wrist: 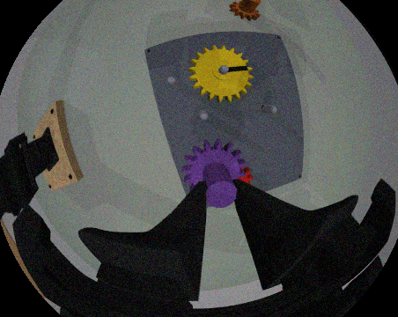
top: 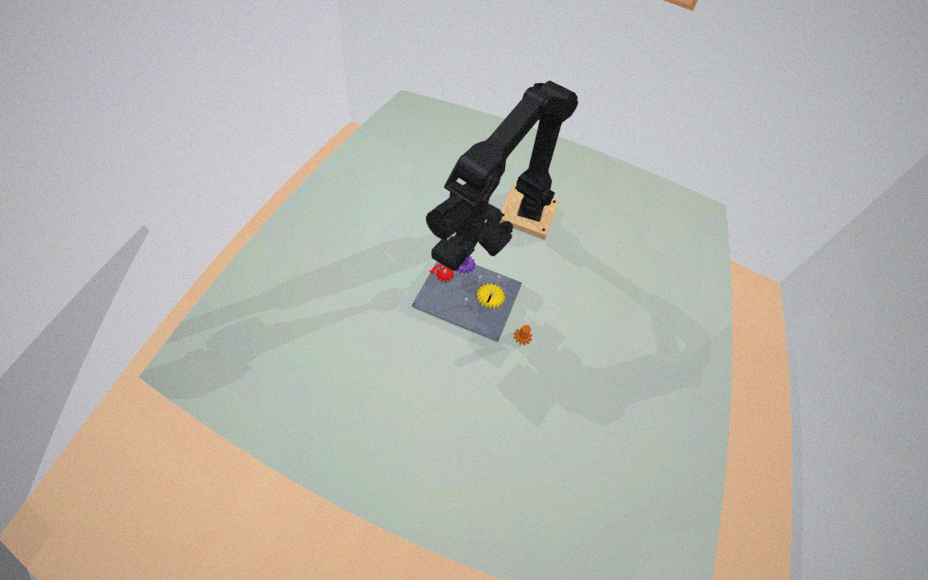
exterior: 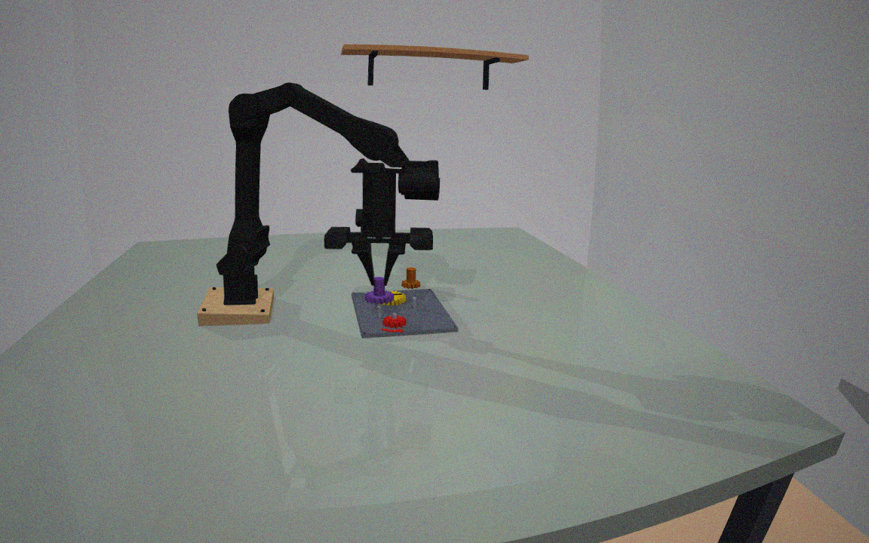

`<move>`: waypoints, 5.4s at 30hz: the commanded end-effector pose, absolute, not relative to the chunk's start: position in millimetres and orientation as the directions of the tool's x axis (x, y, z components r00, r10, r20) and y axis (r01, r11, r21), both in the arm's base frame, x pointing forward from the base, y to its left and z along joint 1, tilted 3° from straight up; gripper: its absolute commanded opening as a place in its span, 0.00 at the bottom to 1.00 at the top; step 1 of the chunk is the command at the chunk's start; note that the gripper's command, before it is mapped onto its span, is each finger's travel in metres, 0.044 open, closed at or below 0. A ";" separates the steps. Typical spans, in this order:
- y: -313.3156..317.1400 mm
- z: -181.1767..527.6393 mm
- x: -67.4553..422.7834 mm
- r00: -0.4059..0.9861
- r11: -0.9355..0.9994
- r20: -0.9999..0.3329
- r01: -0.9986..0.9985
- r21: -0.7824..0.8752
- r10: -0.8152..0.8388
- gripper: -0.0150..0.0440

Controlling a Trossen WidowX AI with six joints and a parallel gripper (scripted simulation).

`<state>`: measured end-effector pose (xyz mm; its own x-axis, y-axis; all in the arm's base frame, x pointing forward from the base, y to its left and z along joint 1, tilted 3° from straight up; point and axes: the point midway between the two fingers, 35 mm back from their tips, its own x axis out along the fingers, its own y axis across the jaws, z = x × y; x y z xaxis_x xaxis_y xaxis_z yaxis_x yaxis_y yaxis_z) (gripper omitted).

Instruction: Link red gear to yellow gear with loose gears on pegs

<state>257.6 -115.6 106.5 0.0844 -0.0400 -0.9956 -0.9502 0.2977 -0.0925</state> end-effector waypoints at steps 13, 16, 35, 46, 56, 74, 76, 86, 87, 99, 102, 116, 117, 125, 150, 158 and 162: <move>-115.1 81.1 259.2 0.083 0.494 -0.996 -0.865 -0.089 -0.035 0.25; -115.4 76.5 259.2 0.083 0.540 -0.996 -0.837 -0.089 -0.035 0.25; -115.0 78.5 259.3 0.083 0.386 -0.996 -0.918 -0.090 -0.035 0.25; -116.4 75.9 259.6 0.083 0.262 -0.996 -0.961 -0.089 -0.036 0.25; -115.2 73.6 260.0 0.083 0.404 -0.996 -0.910 -0.090 -0.035 0.25; -115.9 72.8 260.4 0.083 0.582 -0.996 -0.808 -0.088 -0.035 0.25; -115.6 72.5 260.4 0.083 0.557 -0.996 -0.826 -0.088 -0.035 0.25; -115.4 79.4 259.6 0.083 0.464 -0.996 -0.881 -0.090 -0.035 0.49; -115.4 82.9 259.6 0.083 0.462 -0.996 -0.882 -0.090 -0.035 0.49; -105.0 115.2 269.2 0.085 0.534 -0.996 -0.841 -0.090 -0.034 0.62; -83.7 118.1 293.0 0.086 0.691 -0.996 -0.718 -0.083 -0.031 0.76; 20.7 121.6 358.6 0.092 0.994 -0.996 -0.102 -0.029 -0.020 1.00; 26.9 121.4 360.8 0.092 0.997 -0.996 -0.068 -0.026 -0.019 1.00; 60.2 120.5 369.7 0.094 0.996 -0.995 0.090 -0.008 -0.016 1.00; 62.6 92.1 372.8 0.094 0.996 -0.995 0.090 -0.008 -0.016 1.00; 62.1 79.2 374.0 0.094 0.996 -0.995 0.090 -0.008 -0.016 1.00; 61.7 72.8 374.4 0.094 0.996 -0.995 0.090 -0.008 -0.016 1.00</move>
